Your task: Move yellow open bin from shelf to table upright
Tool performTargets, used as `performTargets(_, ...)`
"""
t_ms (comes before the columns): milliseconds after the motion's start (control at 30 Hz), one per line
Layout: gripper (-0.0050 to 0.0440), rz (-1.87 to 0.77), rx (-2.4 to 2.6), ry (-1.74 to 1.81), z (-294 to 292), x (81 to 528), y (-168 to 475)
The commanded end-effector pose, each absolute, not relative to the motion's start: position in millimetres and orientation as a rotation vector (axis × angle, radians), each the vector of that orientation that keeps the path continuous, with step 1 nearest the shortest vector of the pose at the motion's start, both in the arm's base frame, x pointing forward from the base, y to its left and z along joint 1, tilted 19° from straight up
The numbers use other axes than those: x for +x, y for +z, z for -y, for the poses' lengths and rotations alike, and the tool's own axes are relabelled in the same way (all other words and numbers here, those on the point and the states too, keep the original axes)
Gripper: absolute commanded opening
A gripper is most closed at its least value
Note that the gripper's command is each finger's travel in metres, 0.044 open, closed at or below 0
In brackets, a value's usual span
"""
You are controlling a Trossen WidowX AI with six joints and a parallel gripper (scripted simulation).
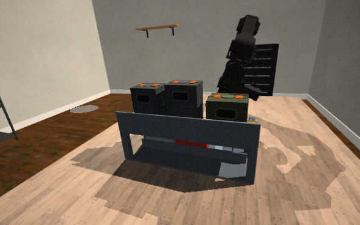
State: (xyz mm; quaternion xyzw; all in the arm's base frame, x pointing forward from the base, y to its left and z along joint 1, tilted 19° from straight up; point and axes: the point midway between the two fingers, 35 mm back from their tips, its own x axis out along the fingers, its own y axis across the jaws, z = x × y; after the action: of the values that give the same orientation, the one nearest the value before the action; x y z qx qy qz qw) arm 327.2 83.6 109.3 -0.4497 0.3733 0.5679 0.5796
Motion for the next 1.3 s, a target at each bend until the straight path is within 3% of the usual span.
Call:
performTargets(0, 0.015, -0.855, -1.061, 1.314, -84, 329, 116)
performTargets(467, 0.015, -0.855, -1.061, 1.314, -84, 329, 116)
performTargets(633, 0.015, -0.862, -1.059, 1.315, -66, 324, 168)
performTargets(1267, 0.015, -0.864, -1.06, 1.315, -58, 322, 191)
